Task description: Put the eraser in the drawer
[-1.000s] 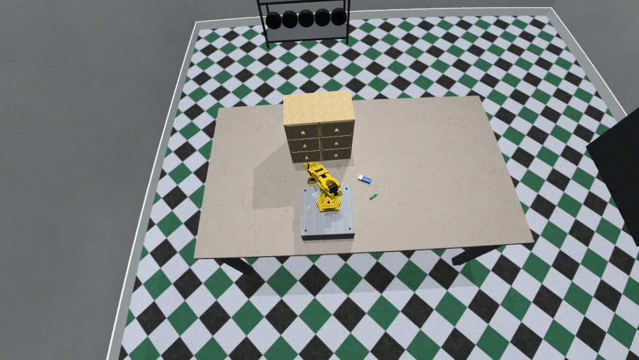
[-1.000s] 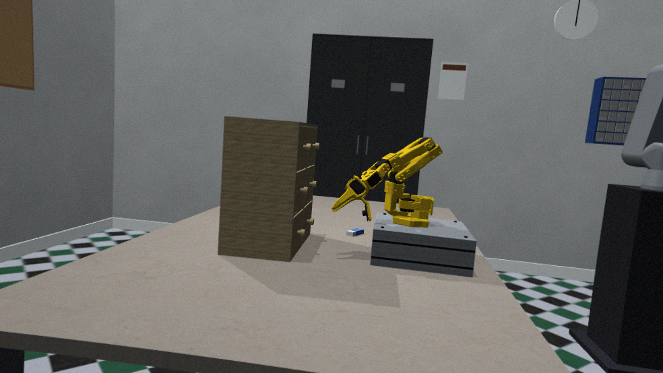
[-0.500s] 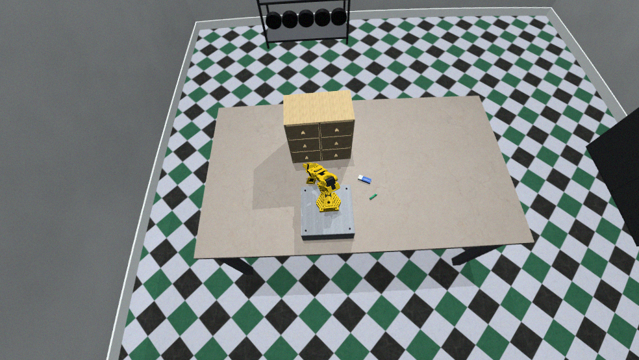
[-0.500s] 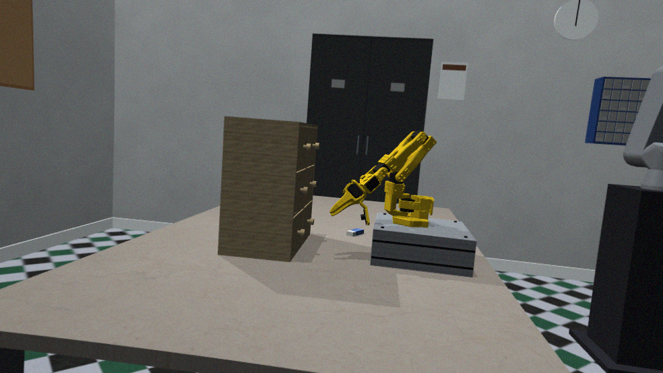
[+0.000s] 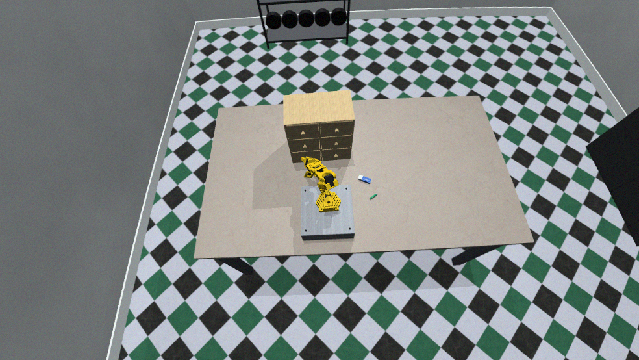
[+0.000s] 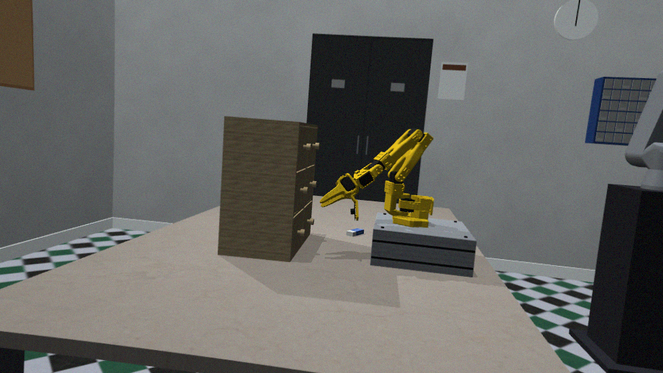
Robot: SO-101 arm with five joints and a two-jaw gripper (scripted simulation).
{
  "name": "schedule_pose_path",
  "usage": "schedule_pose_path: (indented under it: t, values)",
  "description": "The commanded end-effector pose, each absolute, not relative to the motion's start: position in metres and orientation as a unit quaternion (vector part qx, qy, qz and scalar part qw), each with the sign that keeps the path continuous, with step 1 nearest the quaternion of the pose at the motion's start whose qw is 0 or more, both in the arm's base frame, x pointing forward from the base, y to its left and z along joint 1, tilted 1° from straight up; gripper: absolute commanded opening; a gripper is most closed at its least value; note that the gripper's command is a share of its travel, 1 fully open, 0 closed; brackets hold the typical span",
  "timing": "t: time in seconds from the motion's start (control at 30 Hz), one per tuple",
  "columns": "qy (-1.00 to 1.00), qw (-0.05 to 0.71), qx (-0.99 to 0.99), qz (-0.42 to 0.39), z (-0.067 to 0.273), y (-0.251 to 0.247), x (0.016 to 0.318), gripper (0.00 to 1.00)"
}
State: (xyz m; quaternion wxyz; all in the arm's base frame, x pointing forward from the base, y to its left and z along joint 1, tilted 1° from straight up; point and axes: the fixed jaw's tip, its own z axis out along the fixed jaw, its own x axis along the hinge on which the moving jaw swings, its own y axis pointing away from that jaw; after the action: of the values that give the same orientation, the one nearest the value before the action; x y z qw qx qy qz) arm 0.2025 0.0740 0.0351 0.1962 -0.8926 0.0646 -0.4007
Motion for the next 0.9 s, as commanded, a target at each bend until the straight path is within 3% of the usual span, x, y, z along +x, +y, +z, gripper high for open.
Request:
schedule_pose_path:
  t: [0.0,0.43,0.87]
  values:
    - [0.072,0.2,-0.888,-0.408,0.038,0.073,0.206,0.21]
    - [0.071,0.214,-0.871,-0.437,0.019,0.082,0.228,0.21]
    - [0.071,0.209,-0.877,-0.426,0.008,0.081,0.225,0.21]
